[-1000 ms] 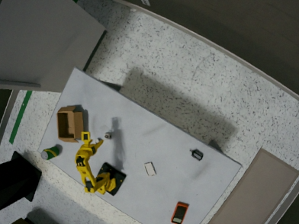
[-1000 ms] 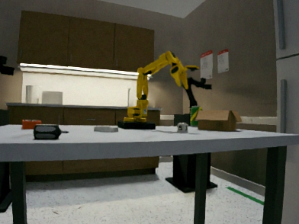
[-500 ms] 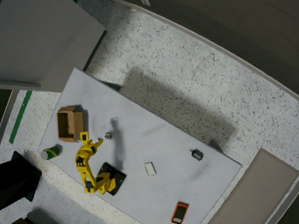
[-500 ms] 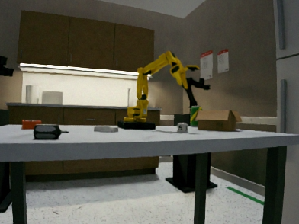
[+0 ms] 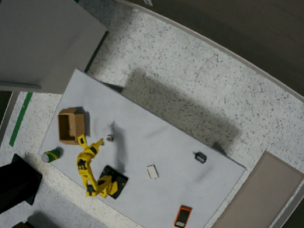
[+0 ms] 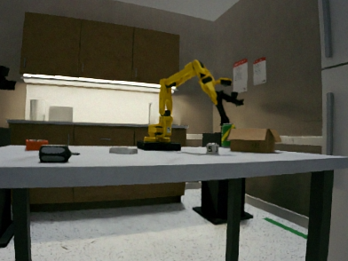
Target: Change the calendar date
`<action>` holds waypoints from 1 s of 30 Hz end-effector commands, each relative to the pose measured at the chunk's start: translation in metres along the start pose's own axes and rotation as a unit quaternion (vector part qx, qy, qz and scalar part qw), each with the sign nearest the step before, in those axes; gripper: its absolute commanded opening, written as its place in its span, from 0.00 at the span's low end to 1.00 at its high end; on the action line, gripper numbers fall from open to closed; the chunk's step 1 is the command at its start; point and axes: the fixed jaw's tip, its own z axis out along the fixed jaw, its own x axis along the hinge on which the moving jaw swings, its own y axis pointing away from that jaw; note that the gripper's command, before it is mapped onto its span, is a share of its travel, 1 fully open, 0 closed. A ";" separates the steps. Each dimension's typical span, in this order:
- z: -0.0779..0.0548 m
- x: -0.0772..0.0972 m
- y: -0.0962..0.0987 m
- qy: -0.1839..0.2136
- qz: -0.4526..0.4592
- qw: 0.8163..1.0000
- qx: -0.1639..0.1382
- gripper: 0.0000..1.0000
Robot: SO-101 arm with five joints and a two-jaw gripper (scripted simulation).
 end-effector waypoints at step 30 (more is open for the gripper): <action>0.011 0.018 -0.006 0.002 -0.482 0.876 0.008 0.35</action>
